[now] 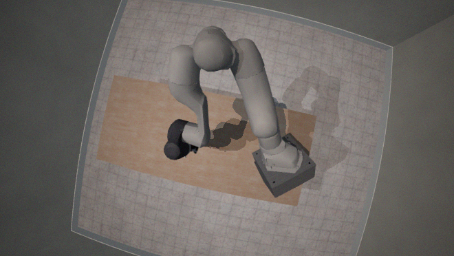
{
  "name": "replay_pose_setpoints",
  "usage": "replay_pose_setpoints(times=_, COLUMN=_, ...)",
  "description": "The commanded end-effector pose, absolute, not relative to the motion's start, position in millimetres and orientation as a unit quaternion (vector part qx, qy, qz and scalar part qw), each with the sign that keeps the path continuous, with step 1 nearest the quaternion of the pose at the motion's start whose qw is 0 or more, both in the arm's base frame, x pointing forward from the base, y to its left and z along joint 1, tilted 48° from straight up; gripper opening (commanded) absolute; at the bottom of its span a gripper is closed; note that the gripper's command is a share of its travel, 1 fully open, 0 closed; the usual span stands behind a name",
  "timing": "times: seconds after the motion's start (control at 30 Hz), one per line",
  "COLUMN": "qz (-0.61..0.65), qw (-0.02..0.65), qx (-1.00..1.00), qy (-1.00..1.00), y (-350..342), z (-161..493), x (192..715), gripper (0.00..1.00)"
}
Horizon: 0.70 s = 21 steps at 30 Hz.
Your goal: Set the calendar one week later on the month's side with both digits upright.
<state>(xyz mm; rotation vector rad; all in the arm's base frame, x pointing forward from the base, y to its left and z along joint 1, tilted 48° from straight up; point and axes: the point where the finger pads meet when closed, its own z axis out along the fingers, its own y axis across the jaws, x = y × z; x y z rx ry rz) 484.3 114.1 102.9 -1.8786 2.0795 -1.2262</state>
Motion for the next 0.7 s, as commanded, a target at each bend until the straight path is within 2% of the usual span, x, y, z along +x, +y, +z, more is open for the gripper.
replay_pose_setpoints(times=0.0, qz=-0.401, qw=0.041, qx=-0.612, qy=0.681, y=113.0, z=101.4, x=483.3, gripper=0.29)
replay_pose_setpoints(times=0.67, qz=-0.401, qw=0.042, qx=-0.61, qy=0.682, y=107.4, z=93.5, x=489.3, gripper=0.29)
